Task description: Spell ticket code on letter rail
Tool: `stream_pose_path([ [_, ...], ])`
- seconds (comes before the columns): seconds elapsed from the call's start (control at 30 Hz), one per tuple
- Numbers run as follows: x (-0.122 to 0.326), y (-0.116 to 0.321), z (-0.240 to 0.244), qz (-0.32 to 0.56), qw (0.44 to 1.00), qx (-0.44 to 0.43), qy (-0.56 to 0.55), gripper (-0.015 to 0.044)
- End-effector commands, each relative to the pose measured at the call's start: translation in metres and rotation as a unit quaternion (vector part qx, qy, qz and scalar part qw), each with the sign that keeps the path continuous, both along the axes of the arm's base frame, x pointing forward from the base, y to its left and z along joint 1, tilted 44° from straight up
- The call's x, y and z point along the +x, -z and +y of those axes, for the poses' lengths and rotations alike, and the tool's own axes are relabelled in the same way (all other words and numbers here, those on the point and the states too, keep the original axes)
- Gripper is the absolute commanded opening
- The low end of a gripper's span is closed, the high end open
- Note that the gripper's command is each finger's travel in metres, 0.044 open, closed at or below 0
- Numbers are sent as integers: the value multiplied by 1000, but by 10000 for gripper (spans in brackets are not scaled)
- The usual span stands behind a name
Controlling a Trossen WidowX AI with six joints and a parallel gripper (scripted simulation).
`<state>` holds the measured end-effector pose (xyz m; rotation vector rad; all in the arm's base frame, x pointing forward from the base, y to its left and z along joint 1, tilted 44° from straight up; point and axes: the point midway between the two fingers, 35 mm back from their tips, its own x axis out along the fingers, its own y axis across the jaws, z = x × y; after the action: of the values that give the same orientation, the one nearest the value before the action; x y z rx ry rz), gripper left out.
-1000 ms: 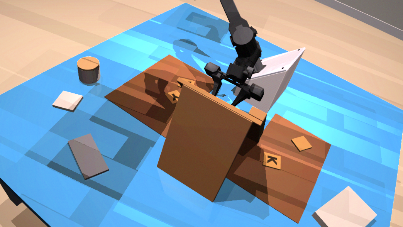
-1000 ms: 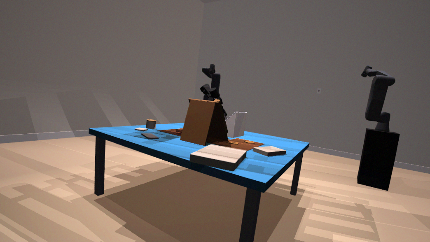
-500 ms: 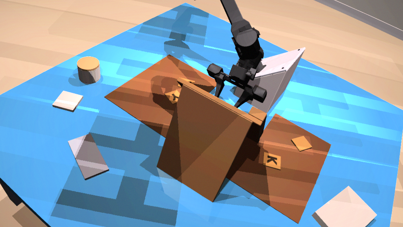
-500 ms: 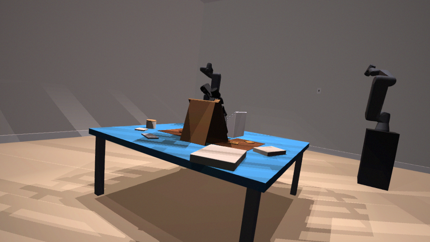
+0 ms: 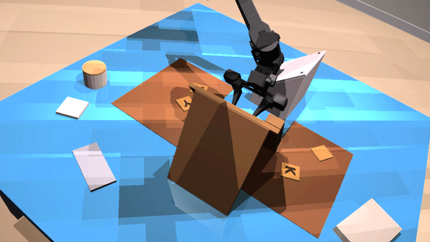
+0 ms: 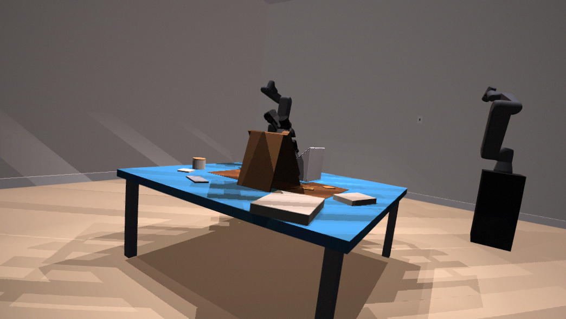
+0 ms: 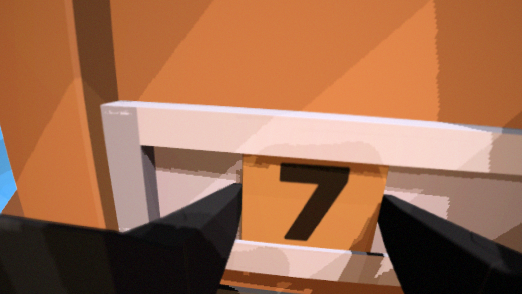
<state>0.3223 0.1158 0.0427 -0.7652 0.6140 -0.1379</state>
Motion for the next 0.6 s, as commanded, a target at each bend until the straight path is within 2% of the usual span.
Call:
stream_pose_path([
  [0.0,2,-1,3,-5,1000,2,2,0],
  [0.57,1,6,11,-5,1000,2,2,0],
])
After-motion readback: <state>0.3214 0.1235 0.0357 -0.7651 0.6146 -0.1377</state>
